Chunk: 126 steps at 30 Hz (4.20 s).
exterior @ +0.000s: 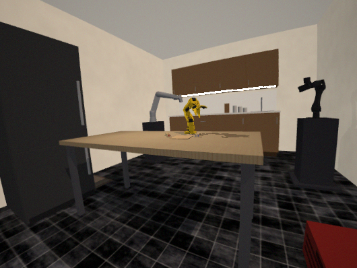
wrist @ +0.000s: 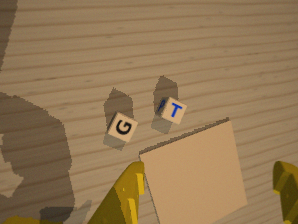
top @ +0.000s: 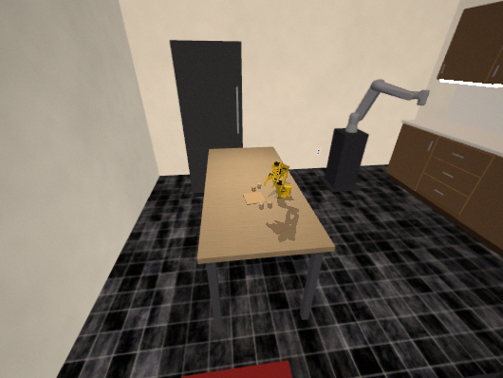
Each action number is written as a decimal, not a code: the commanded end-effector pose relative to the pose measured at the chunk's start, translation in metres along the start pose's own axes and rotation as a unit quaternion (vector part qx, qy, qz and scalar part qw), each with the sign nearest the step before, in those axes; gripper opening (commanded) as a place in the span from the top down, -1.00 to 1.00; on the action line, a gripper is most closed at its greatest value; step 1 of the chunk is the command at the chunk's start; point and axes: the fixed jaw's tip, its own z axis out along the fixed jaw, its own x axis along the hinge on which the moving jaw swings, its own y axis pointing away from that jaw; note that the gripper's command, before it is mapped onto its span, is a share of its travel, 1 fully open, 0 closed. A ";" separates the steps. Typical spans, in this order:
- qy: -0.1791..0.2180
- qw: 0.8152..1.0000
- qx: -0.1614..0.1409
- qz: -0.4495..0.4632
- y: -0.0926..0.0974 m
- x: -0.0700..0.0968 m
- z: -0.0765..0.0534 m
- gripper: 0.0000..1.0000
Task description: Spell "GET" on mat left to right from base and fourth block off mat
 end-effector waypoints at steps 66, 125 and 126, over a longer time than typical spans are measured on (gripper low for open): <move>0.028 0.416 0.016 -0.909 -0.032 0.010 0.009 0.36; -0.056 0.304 -0.188 -0.932 -0.011 0.041 0.068 0.36; -0.060 0.303 -0.196 -0.931 -0.010 0.043 0.070 0.36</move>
